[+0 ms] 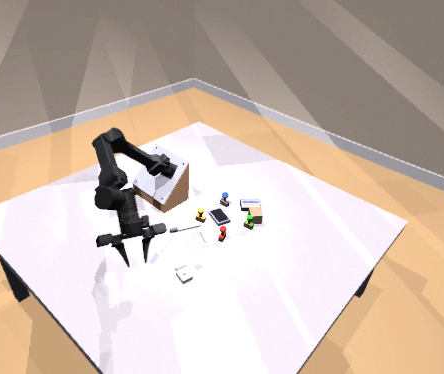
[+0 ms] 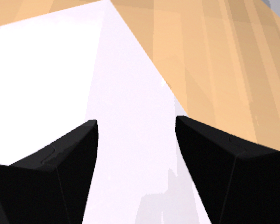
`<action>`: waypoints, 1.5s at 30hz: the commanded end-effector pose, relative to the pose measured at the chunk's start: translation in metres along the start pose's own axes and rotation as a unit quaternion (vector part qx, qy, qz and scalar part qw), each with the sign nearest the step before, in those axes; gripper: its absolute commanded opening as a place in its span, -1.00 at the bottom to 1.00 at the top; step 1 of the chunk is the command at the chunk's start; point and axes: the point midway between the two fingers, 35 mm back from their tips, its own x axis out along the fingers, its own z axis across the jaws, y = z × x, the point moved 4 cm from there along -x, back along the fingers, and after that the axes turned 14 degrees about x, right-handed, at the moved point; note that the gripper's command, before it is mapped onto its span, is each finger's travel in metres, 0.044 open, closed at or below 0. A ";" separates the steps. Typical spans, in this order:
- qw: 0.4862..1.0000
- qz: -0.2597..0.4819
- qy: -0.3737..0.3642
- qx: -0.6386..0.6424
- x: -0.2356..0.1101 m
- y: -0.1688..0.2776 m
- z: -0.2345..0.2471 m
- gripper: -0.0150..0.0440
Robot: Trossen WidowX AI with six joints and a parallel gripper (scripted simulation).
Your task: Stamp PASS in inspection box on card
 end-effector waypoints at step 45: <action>0.891 0.417 -0.020 -0.176 -0.094 0.338 0.453 0.22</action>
